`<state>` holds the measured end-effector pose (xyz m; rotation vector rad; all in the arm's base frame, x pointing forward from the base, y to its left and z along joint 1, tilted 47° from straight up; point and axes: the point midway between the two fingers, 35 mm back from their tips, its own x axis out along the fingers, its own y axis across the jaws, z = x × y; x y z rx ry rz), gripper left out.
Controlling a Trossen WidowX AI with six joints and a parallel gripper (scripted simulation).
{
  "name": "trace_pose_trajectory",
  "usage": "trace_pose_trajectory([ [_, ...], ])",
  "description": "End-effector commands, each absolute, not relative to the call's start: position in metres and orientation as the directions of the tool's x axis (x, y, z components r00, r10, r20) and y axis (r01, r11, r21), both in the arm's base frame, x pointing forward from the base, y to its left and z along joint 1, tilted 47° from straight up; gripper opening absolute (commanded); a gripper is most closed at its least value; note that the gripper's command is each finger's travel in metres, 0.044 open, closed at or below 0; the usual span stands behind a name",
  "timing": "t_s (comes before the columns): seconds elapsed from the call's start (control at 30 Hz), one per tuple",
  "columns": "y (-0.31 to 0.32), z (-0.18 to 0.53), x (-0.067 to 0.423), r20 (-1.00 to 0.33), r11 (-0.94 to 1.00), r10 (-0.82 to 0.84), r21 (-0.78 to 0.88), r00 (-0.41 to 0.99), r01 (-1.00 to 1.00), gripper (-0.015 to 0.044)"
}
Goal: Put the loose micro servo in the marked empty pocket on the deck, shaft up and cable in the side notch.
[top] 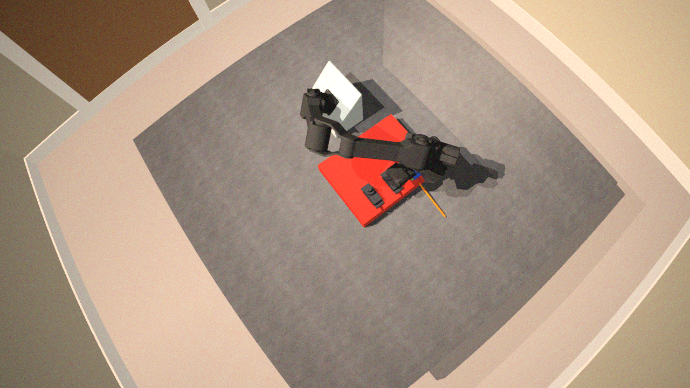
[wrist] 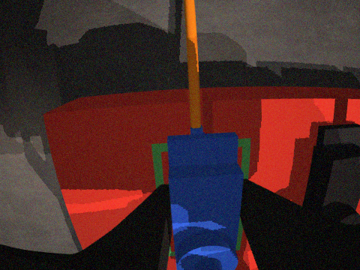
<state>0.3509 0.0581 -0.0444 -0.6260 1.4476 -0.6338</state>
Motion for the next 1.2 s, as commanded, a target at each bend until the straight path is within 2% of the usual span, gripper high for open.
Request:
trace_pose_trajectory([
  [0.0,0.055,-0.047,0.351,-0.688,0.688,-0.725,-0.725,0.026,0.009,0.0000],
  [0.23,0.057,-0.045,0.351,-0.688,0.688,-0.725,-0.725,0.026,0.009,0.0184],
  [0.67,0.083,-0.021,0.350,-0.689,0.690,-0.724,-0.724,0.026,0.009,0.0187],
  [0.8,0.096,-0.014,0.327,-0.696,0.696,-0.718,-0.718,0.034,-0.002,0.0292],
  [0.97,0.124,0.010,0.261,-0.696,0.696,-0.717,-0.718,0.024,0.000,0.0424],
  [1.03,0.128,0.018,0.240,-0.692,0.692,-0.722,-0.722,0.021,0.002,0.0440],
  [1.17,0.129,0.019,0.237,-0.691,0.692,-0.722,-0.722,0.020,0.003,0.0440],
])
